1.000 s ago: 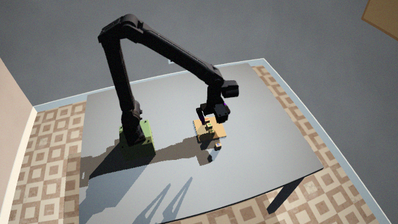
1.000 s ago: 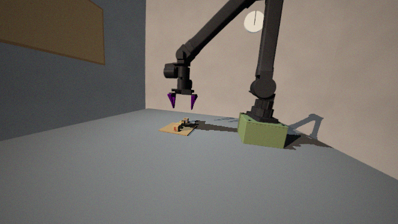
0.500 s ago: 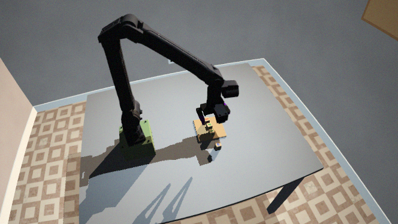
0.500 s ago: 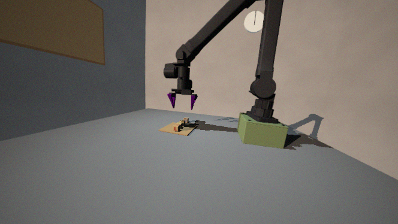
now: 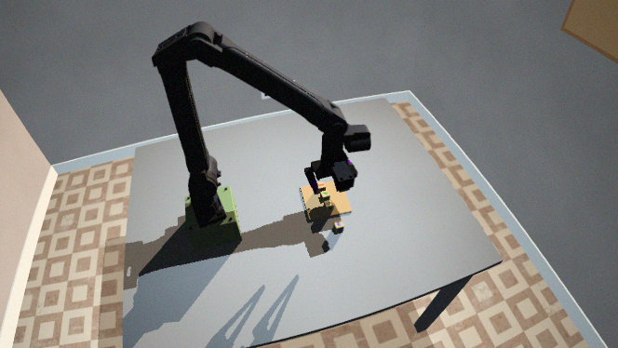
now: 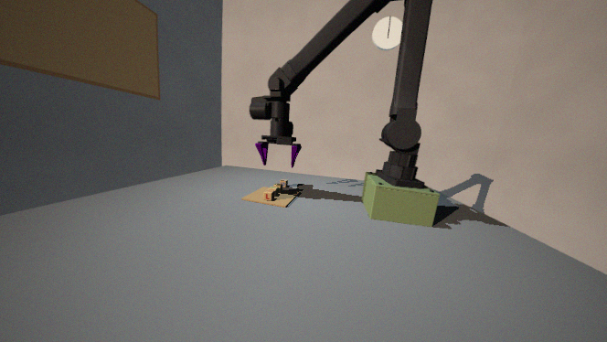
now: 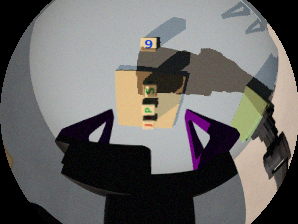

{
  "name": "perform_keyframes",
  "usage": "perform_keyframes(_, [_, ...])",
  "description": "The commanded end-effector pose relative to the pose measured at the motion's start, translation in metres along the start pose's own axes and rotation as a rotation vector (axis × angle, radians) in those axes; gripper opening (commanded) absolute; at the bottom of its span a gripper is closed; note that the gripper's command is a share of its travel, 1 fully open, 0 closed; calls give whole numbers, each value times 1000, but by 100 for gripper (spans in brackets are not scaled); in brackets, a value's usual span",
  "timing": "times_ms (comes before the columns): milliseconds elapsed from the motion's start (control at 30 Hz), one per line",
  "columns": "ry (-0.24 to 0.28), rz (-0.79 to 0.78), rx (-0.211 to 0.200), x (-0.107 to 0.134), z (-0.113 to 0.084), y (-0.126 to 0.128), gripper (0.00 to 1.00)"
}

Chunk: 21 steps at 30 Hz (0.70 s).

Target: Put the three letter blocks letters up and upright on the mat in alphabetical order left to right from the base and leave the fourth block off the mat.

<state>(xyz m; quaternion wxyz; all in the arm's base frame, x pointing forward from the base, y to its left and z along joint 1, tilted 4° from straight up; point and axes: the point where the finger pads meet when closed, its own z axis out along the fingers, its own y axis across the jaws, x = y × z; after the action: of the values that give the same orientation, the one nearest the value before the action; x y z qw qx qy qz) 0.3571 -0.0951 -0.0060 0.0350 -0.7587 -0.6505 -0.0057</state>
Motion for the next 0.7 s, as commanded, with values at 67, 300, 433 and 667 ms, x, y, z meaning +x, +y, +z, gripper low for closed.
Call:
perform_keyframes(67, [-10, -6, -63, -7, -24, 29, 100])
perform_keyframes(300, [-7, -8, -41, -5, -2, 4, 100])
perform_keyframes(433, [-7, -6, -41, -4, -2, 4, 43])
perform_keyframes(667, [-7, -6, -41, -4, -2, 4, 43])
